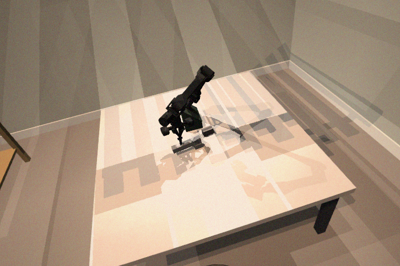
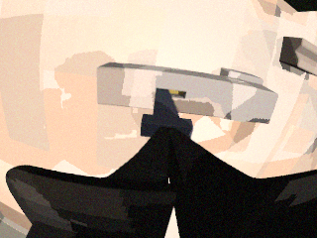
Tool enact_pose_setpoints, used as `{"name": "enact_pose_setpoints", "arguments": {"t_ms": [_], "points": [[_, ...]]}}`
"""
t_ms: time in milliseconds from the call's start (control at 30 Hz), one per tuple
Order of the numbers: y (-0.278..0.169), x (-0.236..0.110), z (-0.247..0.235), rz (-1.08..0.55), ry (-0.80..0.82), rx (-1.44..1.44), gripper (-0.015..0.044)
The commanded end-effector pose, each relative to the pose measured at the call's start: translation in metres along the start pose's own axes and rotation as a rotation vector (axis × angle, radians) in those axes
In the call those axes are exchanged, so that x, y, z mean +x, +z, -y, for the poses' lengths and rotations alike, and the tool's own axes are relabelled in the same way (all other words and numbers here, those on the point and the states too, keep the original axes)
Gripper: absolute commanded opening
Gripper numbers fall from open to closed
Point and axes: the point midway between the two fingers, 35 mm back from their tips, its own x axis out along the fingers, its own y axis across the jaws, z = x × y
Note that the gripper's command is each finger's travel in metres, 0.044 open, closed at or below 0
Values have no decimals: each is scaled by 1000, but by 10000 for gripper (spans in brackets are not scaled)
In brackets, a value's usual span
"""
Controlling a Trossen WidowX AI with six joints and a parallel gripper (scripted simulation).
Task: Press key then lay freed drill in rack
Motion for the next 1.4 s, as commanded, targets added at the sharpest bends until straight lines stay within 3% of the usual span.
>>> {"name": "enact_pose_setpoints", "arguments": {"t_ms": [0,1367], "points": [[8,18,2,38,-21,10,0],[9,30,3,38,-21,10,0]]}}
